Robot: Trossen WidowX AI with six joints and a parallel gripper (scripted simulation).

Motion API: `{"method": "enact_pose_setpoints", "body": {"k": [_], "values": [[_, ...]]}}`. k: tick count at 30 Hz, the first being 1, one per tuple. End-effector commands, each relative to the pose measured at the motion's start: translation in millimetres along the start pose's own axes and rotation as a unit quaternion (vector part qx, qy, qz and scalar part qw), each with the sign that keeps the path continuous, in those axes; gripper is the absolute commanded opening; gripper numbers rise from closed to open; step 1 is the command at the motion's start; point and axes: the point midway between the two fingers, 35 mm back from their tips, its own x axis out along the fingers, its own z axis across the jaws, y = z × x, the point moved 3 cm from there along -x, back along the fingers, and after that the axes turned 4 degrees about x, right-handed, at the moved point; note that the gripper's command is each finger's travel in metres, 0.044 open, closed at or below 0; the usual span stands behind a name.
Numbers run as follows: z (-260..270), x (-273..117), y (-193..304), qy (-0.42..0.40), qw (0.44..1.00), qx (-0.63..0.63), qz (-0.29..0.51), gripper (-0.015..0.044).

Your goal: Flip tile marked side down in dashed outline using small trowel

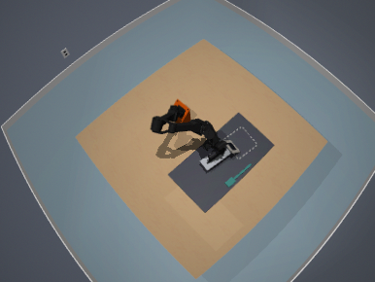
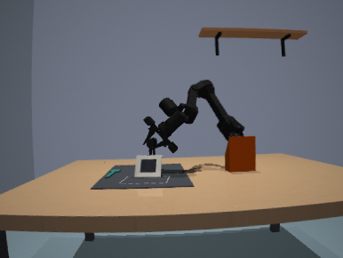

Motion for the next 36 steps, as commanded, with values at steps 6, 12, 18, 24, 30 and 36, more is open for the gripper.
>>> {"method": "enact_pose_setpoints", "body": {"k": [6,12,18,24,30,36], "values": [[5.7,-4.1,19.2,-0.004,1.000,0.004,0.004,0.0000],[5.8,-4.9,30.0,-0.004,1.000,0.004,0.004,0.0000],[4.6,-4.6,40.7,-0.004,1.000,0.004,0.004,0.0000],[2.1,-3.1,51.0,-0.004,1.000,0.004,0.004,0.0000],[0.7,-2.2,55.2,-0.004,1.000,0.005,0.004,0.0000],[4.0,-3.8,49.5,-0.004,1.000,0.004,0.004,0.0000]]}}
